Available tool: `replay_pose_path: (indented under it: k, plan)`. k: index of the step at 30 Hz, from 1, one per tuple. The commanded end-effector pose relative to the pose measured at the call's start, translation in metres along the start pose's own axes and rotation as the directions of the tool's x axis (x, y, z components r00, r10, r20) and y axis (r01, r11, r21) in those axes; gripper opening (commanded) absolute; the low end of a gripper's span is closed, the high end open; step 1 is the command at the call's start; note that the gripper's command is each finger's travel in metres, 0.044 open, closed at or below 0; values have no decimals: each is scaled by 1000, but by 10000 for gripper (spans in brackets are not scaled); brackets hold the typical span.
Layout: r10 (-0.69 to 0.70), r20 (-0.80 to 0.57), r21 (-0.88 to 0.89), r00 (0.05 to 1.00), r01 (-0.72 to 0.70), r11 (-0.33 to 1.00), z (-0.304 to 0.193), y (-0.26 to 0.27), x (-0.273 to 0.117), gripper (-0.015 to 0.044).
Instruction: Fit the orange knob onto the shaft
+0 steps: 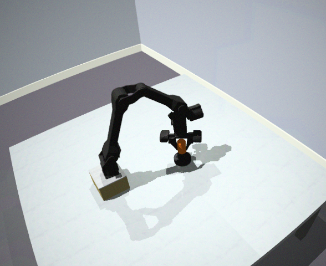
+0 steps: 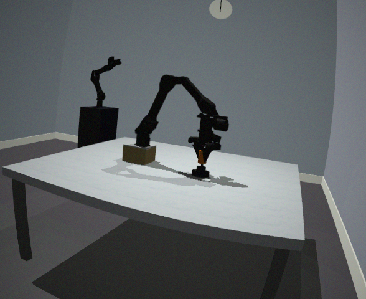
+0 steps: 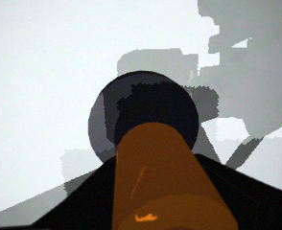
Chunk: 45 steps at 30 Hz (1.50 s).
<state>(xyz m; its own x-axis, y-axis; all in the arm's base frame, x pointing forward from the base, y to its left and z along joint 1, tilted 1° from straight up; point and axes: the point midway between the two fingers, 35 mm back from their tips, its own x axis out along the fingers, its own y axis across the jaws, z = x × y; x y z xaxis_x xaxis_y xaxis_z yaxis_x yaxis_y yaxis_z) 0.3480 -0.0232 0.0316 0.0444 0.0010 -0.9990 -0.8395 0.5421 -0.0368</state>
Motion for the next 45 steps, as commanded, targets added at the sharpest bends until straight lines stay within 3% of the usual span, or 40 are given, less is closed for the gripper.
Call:
replay_pose_path:
  k: [1, 12, 19, 45]
  plan:
    - [0, 2, -7, 1000, 0, 1000, 0, 0, 1, 0]
    - [0, 2, -16, 1000, 0, 1000, -1, 0, -5, 0]
    - [0, 2, -215, 1000, 0, 977, 1, -1, -3, 0]
    - [0, 2, -215, 1000, 0, 977, -1, 0, 1, 0]
